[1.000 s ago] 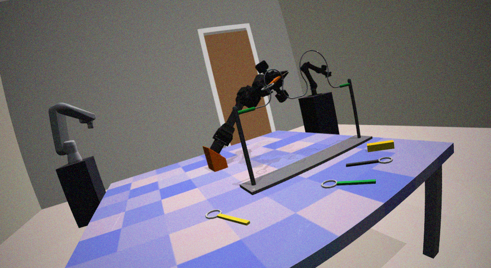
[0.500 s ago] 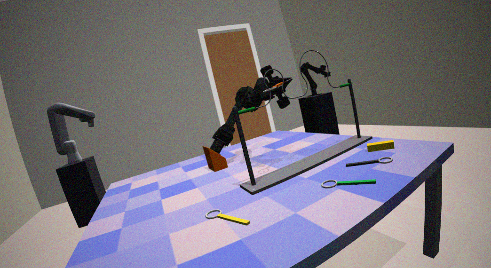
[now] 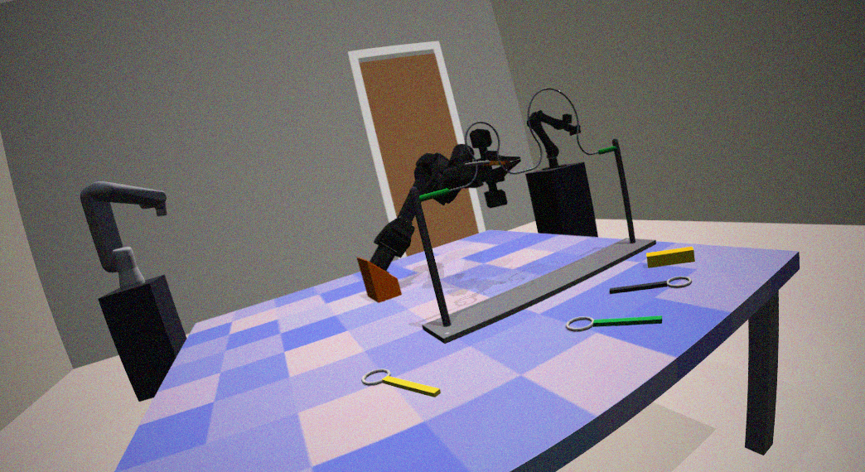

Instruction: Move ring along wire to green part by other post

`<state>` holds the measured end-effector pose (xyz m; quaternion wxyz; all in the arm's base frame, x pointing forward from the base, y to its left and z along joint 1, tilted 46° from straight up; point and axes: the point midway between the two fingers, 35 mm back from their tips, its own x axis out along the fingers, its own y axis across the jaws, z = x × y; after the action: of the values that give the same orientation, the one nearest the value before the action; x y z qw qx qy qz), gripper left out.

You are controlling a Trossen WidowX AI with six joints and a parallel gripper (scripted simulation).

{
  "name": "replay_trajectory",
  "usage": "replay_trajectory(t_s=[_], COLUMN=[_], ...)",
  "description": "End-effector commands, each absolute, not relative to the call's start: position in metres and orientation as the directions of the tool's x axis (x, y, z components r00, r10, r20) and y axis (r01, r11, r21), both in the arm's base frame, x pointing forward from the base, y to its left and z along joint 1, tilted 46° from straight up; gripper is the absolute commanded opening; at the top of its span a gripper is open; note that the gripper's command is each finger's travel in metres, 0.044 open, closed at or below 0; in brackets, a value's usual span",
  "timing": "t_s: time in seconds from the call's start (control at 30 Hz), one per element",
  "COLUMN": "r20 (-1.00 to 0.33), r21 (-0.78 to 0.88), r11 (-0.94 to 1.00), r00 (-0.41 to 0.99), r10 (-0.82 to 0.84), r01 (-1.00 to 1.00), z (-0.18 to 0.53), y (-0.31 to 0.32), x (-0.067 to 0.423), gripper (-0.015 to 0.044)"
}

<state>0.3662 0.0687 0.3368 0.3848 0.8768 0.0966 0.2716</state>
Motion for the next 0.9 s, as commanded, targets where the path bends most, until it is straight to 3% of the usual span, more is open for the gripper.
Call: replay_trajectory(t_s=[0.0,0.87], r20=[0.37,0.249], r21=[0.779,0.934], r11=[-0.626,-0.353], r00=[0.833,0.82], r10=[0.412,0.516], r01=[-0.036,-0.061], z=[0.323,0.279], y=[0.077,0.098], x=[0.365,0.363], gripper=[-0.015,-0.015])
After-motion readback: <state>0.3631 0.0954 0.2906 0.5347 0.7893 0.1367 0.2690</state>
